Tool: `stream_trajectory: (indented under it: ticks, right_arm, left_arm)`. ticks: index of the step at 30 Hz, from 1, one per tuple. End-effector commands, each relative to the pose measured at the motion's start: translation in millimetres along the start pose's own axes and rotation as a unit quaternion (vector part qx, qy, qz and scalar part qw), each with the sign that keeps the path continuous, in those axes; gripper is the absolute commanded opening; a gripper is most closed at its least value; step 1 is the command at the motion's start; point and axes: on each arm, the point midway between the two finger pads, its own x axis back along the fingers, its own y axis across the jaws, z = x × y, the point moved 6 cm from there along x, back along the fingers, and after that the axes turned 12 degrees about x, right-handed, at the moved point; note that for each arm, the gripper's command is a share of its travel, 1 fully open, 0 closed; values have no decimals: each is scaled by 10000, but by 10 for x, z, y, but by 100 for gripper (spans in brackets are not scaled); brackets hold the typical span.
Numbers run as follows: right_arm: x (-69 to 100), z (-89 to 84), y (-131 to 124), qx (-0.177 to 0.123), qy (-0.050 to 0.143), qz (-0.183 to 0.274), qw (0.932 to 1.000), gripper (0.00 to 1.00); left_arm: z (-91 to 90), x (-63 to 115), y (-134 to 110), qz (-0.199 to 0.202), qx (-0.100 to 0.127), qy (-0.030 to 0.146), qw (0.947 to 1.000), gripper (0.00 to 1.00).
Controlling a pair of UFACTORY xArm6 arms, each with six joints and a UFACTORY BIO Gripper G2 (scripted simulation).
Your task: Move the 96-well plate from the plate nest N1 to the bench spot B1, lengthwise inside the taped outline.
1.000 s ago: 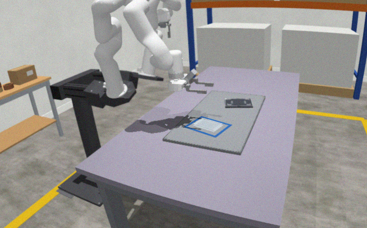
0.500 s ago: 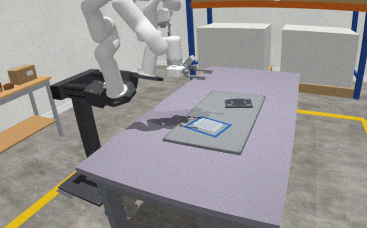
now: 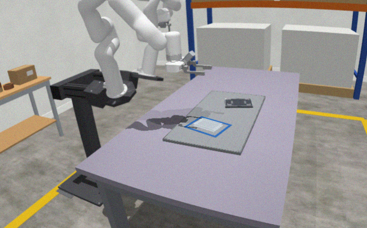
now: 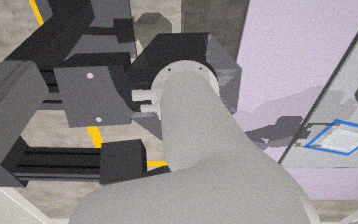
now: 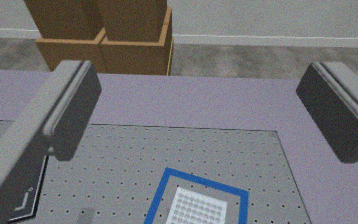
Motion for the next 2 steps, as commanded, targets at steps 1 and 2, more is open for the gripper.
stream_trajectory:
  ticks: [1,2]
  right_arm:
    - [-12,-19,-4,-6,-21,8,10000,37]
    - [-12,-19,-4,-6,-21,8,10000,37]
  left_arm:
    - [-3,5,-1,0,-1,-10,10000,100]
    - [-3,5,-1,0,-1,-10,10000,100]
